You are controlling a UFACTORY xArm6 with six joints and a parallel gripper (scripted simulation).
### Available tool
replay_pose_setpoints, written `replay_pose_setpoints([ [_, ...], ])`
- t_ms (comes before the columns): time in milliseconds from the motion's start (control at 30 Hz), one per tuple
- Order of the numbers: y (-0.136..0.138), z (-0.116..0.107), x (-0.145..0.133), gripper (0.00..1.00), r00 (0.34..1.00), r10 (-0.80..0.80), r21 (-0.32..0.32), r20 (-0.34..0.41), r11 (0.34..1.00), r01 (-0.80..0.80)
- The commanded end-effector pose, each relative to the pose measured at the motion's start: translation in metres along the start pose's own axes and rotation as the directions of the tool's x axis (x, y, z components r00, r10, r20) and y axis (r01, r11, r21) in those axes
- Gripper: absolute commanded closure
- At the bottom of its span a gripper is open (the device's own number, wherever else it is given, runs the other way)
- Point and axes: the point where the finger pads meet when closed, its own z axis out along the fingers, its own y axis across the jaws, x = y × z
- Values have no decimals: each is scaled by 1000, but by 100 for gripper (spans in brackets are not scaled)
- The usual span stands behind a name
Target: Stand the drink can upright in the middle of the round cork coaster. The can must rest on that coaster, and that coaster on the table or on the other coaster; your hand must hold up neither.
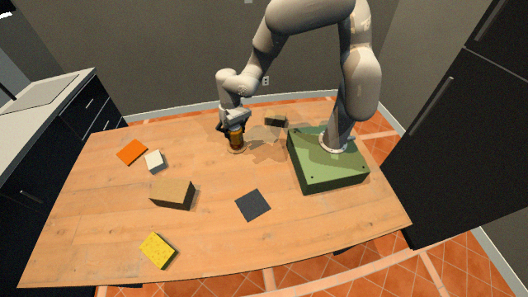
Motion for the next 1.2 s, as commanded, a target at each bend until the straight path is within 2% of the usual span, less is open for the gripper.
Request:
replay_pose_setpoints([
  [0,1,-1,-1,0,1000,0,-3,3,1000,0],
  [1033,1,-2,-1,0,1000,0,-3,3,1000,0],
  [1100,2,-10,-1,0,1000,0,-3,2,1000,0],
  [1167,2,-31,-1,0,1000,0,-3,2,1000,0],
])
